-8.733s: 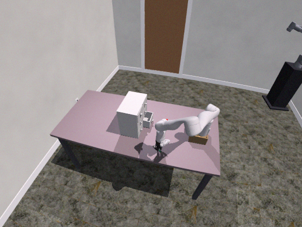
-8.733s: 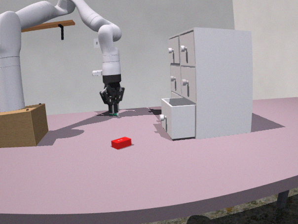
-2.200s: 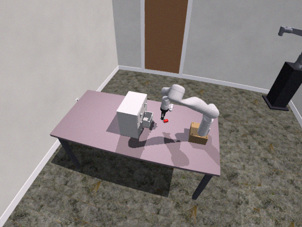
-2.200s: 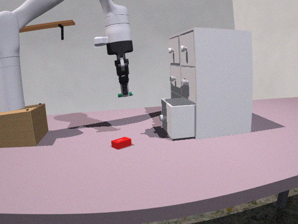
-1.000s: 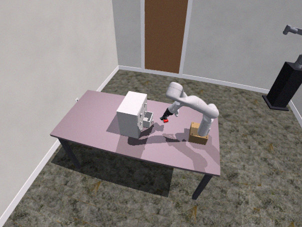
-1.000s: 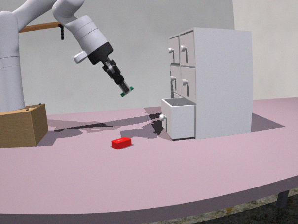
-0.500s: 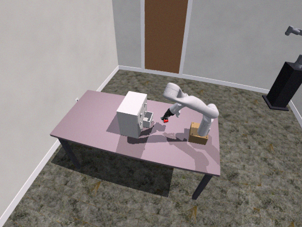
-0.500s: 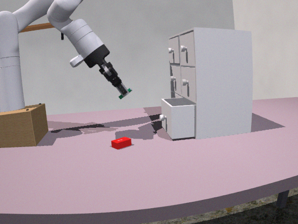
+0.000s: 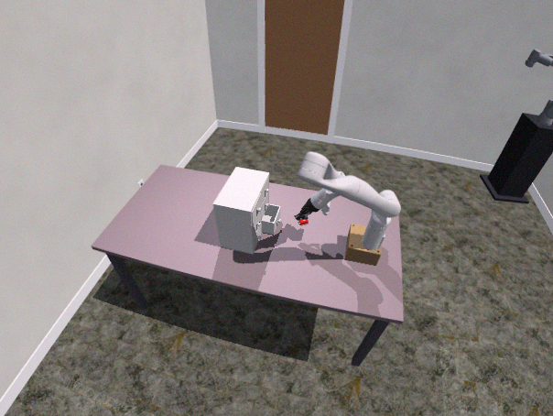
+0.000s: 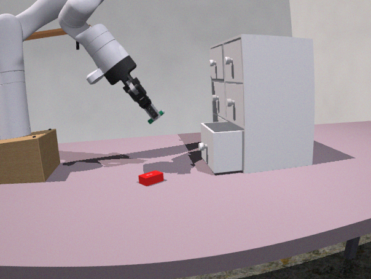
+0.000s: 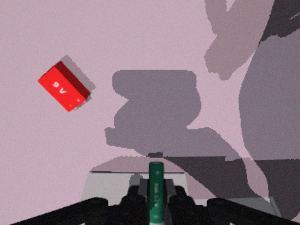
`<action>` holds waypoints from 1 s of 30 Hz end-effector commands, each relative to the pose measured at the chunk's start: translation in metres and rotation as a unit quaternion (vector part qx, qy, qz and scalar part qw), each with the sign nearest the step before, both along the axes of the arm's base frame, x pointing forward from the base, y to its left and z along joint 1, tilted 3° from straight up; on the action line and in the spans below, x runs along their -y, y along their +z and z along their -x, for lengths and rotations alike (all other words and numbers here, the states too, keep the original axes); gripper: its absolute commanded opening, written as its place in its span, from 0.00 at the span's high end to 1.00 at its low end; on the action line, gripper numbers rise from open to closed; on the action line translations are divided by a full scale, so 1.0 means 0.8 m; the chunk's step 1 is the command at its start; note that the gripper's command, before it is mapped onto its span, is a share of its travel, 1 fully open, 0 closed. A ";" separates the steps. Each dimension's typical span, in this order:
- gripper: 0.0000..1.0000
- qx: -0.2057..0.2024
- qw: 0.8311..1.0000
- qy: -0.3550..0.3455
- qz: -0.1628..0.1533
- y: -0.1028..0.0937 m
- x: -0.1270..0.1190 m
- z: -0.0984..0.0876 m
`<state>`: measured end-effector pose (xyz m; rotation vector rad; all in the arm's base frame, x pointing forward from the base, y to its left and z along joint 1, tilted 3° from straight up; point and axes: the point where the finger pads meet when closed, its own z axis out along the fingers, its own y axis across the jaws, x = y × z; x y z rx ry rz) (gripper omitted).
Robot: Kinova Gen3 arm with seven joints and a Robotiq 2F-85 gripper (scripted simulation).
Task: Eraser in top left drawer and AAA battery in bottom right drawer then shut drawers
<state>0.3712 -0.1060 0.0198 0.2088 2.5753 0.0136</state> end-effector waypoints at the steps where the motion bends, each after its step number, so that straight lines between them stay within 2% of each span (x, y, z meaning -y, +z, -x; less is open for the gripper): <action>1: 0.95 0.001 1.000 0.000 0.001 0.000 0.000 -0.001; 13: 0.95 0.006 1.000 -0.004 0.005 0.000 0.002 -0.013; 28: 0.95 0.006 1.000 -0.004 0.005 -0.004 0.013 -0.088; 30: 0.95 0.006 1.000 -0.004 0.005 -0.004 0.013 -0.088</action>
